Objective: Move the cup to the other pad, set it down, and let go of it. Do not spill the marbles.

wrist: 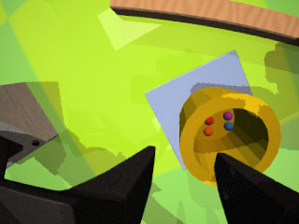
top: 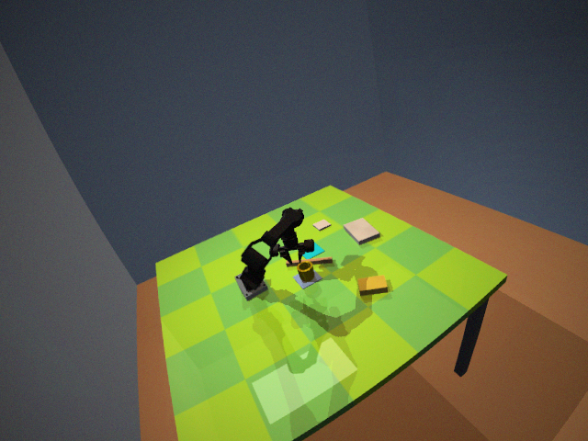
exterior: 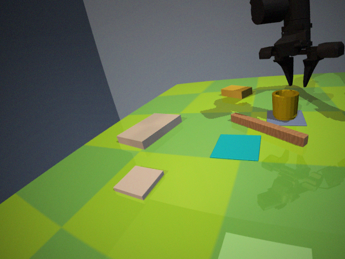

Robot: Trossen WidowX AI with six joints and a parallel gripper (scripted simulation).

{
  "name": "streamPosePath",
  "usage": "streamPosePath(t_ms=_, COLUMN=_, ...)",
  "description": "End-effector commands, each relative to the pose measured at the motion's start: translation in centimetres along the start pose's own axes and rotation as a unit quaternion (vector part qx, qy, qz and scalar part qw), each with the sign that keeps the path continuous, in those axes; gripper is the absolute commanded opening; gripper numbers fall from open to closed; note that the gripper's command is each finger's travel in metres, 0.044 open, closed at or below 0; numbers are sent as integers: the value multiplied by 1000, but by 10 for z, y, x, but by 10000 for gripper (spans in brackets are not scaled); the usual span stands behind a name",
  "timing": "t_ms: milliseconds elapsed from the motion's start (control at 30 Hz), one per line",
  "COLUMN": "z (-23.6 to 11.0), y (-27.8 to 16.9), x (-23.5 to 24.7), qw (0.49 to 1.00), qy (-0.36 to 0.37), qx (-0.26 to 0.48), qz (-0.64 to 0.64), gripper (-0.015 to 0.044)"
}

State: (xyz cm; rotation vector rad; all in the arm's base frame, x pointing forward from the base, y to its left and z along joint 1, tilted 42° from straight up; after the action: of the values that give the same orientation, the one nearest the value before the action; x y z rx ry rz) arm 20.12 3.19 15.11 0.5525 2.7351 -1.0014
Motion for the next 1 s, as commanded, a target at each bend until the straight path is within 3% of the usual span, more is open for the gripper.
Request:
streamPosePath(t_ms=0, z=-3, y=0, x=-2, qw=1000, qy=-5, qx=5, qz=-9, gripper=167)
streamPosePath(t_ms=967, z=41, y=1, x=-4, qw=1000, qy=-5, qx=4, qz=-9, gripper=167)
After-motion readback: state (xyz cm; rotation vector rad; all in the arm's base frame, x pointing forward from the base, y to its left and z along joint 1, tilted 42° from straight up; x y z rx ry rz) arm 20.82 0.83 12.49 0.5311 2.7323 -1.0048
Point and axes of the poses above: the point midway between the two fingers, 35 mm back from their tips, its own z axis out along the fingers, its own x axis across the jaws, y = z × x, the point moved 5 cm from there along -z, back along the fingers, and after that the axes turned 9 degrees about -z, right-handed, at the moved point
